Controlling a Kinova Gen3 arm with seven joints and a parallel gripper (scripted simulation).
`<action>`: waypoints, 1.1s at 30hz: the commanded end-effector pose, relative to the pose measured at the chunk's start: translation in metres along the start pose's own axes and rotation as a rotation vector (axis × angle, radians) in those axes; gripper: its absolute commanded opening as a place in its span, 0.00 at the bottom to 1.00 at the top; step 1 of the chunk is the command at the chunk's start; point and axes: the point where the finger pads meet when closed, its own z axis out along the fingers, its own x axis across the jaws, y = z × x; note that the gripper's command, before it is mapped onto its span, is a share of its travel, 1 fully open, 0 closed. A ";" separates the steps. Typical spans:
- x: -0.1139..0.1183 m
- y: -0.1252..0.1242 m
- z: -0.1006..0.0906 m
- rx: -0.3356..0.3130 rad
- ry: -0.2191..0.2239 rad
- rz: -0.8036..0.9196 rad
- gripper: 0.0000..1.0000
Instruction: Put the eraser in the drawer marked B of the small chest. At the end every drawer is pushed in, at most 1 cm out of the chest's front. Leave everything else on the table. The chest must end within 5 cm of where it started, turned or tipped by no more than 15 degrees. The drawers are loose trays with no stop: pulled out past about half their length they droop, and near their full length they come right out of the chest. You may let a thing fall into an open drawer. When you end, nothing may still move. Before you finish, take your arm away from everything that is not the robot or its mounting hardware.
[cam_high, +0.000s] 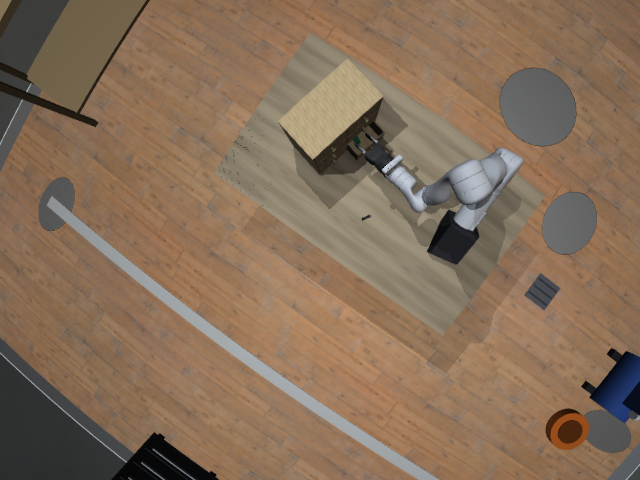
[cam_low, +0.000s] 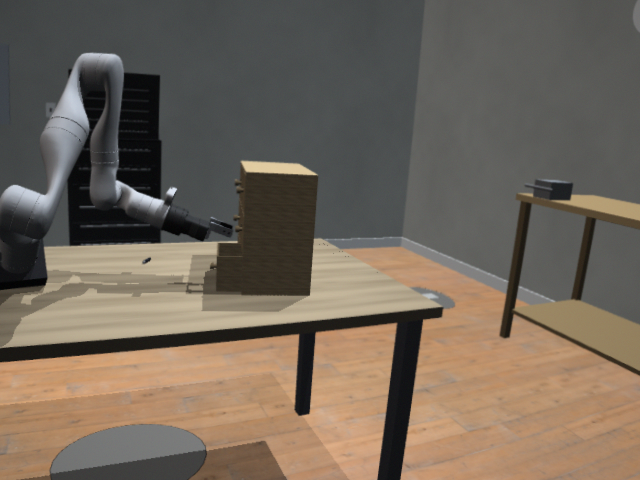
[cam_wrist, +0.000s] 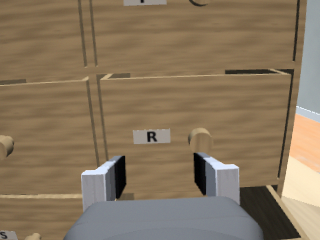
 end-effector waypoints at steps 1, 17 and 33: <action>-0.002 0.001 0.000 -0.002 -0.002 -0.003 1.00; 0.004 0.012 -0.032 -0.006 0.011 -0.008 1.00; 0.002 0.033 -0.108 -0.005 0.010 0.014 1.00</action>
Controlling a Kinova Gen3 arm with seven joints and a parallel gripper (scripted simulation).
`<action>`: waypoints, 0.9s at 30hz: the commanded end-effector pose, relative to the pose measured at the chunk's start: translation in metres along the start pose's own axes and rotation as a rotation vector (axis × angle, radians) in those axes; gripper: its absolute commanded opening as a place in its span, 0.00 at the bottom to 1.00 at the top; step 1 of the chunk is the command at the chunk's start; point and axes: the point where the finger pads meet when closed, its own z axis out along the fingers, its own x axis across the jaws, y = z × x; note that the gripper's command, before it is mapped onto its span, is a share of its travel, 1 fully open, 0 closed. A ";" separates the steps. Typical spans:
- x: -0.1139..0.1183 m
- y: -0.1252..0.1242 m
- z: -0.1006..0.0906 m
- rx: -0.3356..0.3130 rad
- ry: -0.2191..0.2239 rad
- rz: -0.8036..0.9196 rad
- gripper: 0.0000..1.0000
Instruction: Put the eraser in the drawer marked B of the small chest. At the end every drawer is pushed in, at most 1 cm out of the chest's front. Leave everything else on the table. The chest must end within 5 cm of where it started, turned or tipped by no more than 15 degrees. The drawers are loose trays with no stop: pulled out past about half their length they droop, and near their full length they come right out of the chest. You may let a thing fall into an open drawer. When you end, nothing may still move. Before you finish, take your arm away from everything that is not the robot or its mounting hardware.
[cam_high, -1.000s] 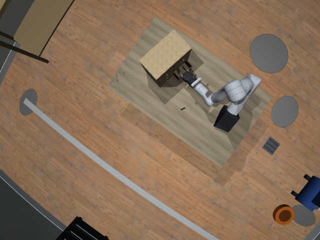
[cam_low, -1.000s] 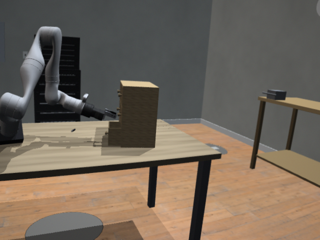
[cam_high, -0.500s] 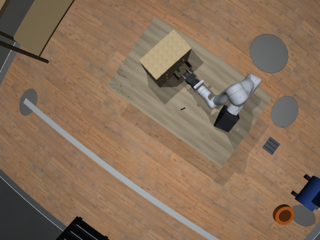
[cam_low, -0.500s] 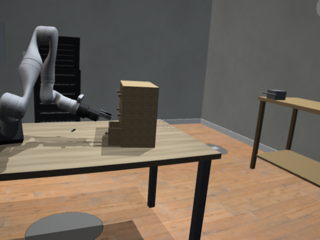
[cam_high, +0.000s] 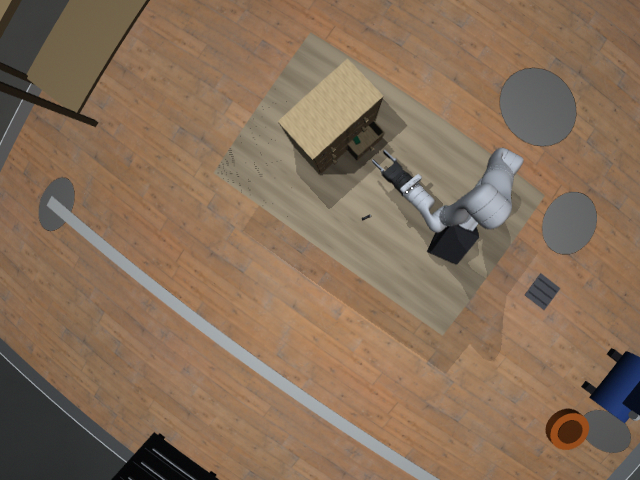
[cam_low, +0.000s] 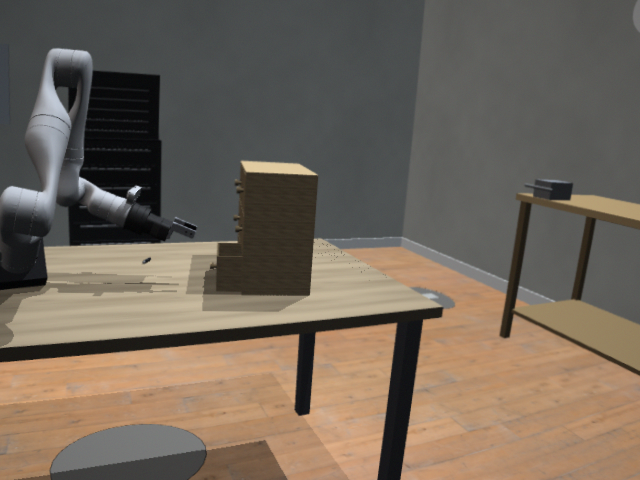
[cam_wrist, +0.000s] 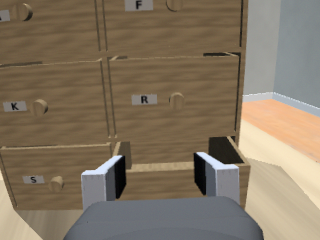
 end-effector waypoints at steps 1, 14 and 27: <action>-0.004 -0.002 -0.020 0.022 -0.011 0.006 1.00; -0.008 0.005 -0.045 0.023 -0.024 0.004 1.00; -0.007 0.005 -0.045 0.021 -0.024 0.003 1.00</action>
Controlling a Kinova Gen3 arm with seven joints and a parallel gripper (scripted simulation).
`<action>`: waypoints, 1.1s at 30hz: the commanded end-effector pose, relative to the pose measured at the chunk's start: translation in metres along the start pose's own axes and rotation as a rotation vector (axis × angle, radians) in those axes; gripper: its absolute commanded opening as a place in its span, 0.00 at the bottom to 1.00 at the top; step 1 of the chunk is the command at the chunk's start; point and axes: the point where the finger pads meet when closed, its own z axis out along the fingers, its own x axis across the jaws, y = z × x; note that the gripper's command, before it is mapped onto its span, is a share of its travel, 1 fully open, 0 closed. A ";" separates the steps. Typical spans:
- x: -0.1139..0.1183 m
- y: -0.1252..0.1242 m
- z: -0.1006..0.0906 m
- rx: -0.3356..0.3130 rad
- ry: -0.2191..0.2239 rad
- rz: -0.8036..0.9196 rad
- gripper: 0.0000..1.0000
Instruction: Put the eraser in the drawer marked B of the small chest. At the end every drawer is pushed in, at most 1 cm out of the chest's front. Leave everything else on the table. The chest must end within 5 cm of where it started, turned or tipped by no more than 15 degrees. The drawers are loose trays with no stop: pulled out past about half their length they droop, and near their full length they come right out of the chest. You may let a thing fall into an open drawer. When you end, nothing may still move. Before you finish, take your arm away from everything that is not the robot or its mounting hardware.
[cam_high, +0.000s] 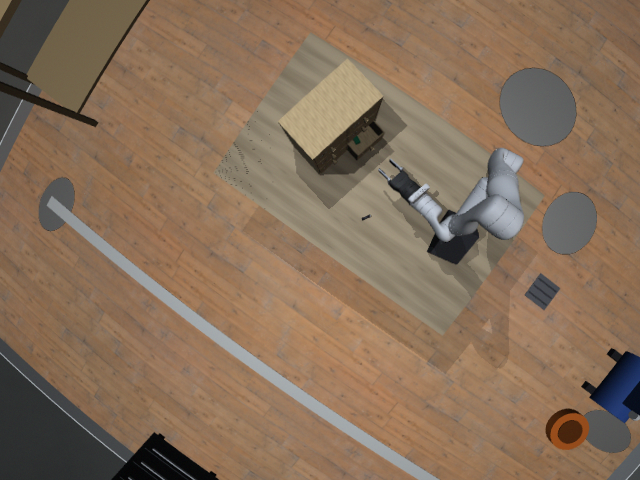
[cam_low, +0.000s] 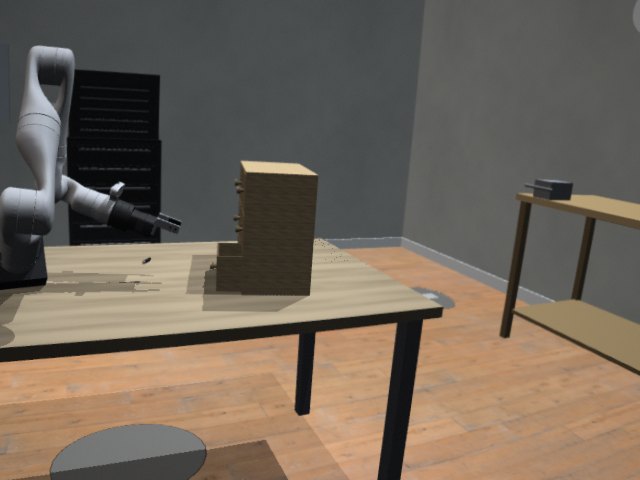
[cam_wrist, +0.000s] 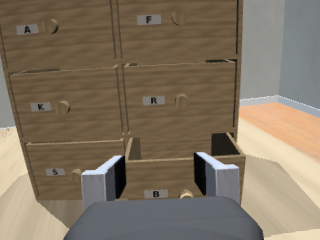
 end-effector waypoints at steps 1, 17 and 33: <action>-0.001 -0.001 -0.001 0.002 0.000 0.000 1.00; -0.001 -0.002 -0.002 -0.038 0.001 -0.001 1.00; -0.001 -0.006 -0.003 -0.137 0.002 0.001 1.00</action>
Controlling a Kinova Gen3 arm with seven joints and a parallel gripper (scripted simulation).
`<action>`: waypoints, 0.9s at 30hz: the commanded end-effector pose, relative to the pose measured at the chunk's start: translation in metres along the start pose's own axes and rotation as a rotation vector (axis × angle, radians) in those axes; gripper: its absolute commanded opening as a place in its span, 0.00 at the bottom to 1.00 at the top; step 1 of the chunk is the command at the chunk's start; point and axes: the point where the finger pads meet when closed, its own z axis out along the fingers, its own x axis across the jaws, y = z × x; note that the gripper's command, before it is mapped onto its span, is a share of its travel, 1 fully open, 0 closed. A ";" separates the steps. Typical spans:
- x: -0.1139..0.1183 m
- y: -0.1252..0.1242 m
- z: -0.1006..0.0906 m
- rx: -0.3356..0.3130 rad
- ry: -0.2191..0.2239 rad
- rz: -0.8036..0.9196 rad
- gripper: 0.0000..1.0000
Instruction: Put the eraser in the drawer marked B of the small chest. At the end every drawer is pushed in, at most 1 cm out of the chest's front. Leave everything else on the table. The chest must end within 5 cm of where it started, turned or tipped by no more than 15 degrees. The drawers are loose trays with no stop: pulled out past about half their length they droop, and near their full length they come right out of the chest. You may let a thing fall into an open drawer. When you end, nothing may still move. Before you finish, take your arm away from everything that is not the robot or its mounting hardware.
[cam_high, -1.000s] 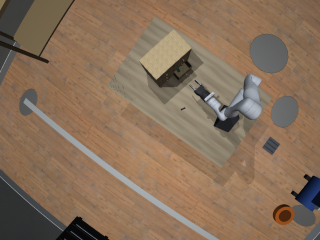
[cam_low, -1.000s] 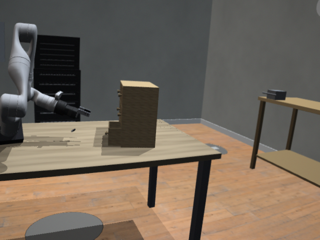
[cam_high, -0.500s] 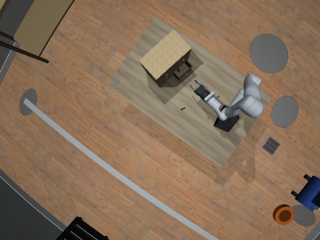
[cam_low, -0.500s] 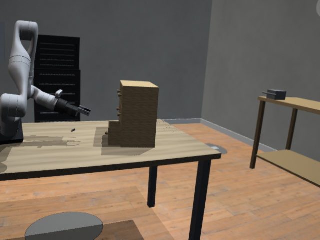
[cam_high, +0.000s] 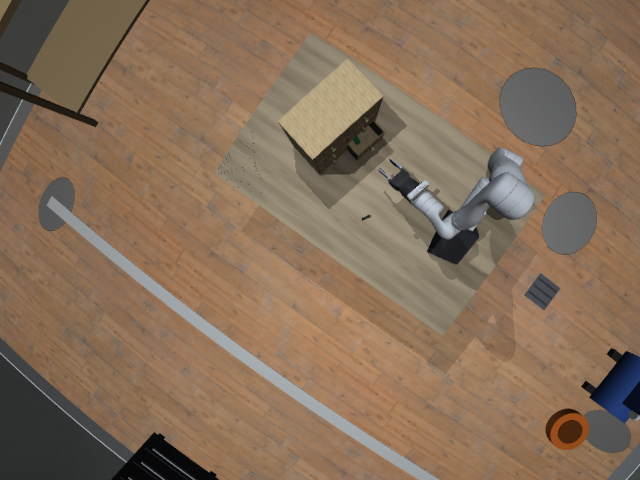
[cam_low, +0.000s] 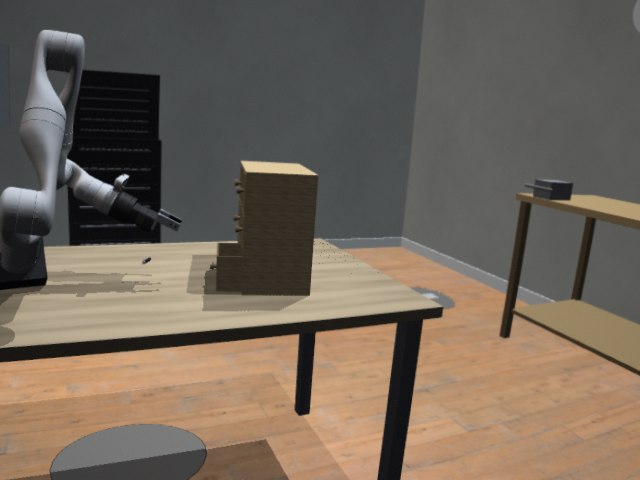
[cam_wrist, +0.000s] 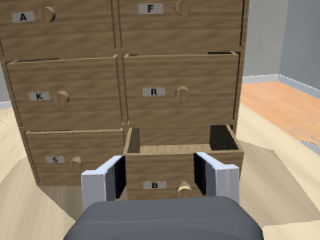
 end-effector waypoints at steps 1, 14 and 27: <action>-0.001 0.001 -0.001 -0.038 -0.002 0.009 1.00; -0.001 -0.004 -0.003 -0.178 -0.002 0.004 1.00; 0.000 -0.008 -0.004 -0.320 -0.002 0.004 1.00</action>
